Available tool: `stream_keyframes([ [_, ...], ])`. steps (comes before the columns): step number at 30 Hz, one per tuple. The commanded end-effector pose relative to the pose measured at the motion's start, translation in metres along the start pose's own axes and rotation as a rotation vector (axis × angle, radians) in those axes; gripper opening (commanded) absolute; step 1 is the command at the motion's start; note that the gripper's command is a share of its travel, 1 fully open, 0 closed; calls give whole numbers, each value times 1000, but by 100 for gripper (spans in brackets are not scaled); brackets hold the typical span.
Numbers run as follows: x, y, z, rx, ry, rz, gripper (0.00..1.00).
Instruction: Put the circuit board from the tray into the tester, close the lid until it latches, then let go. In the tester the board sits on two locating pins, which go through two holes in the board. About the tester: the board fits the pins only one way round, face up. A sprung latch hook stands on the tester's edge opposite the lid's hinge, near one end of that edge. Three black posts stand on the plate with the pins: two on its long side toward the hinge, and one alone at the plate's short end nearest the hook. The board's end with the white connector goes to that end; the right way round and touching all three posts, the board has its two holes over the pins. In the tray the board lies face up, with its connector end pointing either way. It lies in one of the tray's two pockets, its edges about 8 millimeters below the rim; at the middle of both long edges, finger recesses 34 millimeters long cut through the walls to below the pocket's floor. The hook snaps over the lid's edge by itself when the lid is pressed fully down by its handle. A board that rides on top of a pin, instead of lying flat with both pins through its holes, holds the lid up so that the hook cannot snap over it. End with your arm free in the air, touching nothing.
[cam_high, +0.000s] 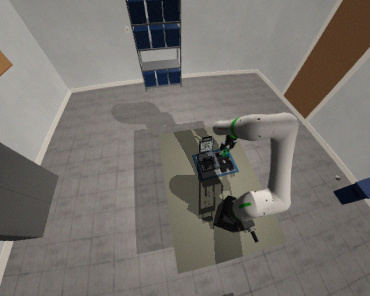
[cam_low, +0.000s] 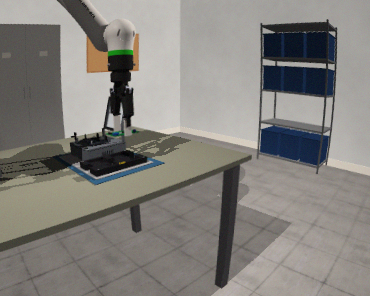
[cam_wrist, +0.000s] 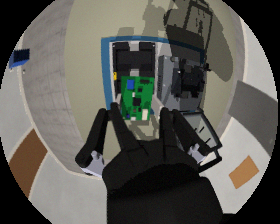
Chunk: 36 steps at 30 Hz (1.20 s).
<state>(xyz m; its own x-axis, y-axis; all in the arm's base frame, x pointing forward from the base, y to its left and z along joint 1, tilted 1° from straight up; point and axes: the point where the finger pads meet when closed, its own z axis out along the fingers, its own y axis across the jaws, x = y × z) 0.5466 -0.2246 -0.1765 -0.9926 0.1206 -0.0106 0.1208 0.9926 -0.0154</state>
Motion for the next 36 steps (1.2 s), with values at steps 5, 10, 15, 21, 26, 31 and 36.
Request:
stream_keyframes([
  [5, 0, 0, 0, -9, -1, -189, 46],
  [10, 0, 0, 0, -9, -2, -322, 46],
  [15, 0, 0, 0, -9, -2, -426, 46],
  [21, 0, 0, 0, -9, -3, -554, 46],
  [26, 0, 0, 0, -8, -3, -677, 46],
  [31, 0, 0, 0, -8, -4, -796, 46],
  [36, 0, 0, 0, -8, -4, -865, 46],
])
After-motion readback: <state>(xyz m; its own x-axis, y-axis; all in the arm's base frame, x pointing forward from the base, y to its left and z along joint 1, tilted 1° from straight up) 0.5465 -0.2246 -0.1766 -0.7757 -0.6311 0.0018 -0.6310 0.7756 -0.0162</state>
